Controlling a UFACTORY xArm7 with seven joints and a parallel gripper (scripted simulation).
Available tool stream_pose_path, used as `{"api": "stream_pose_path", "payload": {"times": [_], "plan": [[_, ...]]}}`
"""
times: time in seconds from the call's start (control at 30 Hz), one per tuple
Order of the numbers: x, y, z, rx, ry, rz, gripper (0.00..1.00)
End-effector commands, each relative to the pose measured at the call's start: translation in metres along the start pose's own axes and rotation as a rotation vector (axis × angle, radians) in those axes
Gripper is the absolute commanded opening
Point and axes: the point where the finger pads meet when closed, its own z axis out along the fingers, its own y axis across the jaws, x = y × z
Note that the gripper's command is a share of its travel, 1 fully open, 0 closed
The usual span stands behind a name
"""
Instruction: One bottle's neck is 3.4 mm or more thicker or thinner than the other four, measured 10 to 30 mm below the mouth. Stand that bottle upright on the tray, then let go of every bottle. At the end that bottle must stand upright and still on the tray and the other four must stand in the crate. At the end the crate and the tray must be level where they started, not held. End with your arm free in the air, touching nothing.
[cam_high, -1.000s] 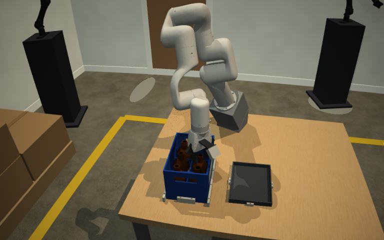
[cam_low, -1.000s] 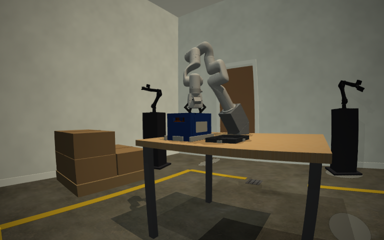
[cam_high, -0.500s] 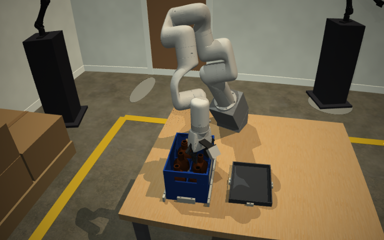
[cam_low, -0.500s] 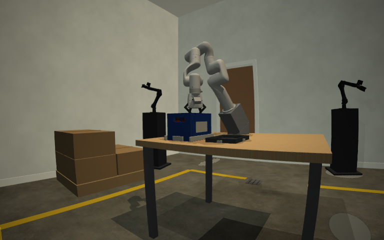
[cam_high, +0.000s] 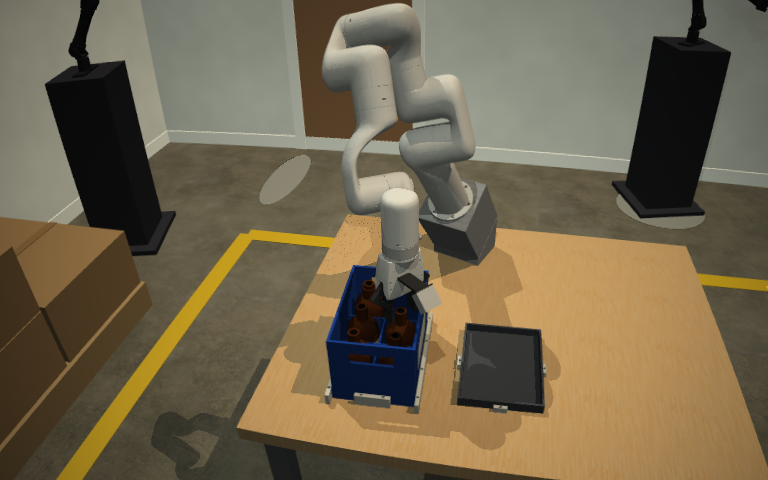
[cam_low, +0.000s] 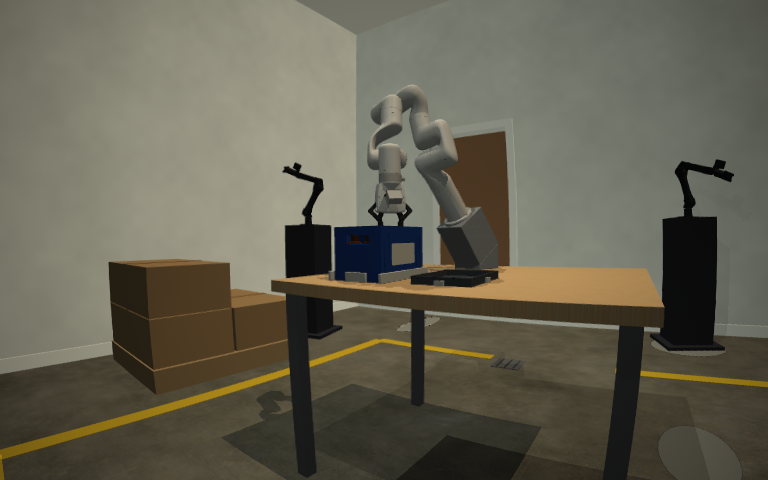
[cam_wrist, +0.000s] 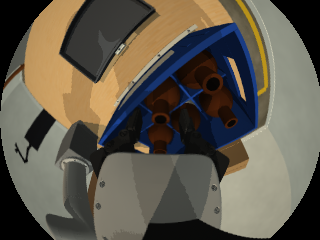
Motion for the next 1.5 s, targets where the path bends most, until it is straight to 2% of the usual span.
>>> {"api": "stream_pose_path", "payload": {"times": [0.0, 0.07, 0.57, 1.07, 1.1, 1.47], "plan": [[0.001, 0.001, -0.01, -0.002, 0.001, 0.0, 0.65], [0.001, 0.001, -0.01, -0.002, 0.001, 0.0, 0.65], [0.001, 0.001, -0.06, -0.002, 0.001, 0.0, 0.65], [0.0, 0.001, -0.074, -0.002, 0.001, 0.0, 0.65], [0.0, 0.001, -0.074, -0.002, 0.001, 0.0, 0.0], [0.0, 0.001, -0.074, -0.002, 0.001, 0.0, 0.0]]}}
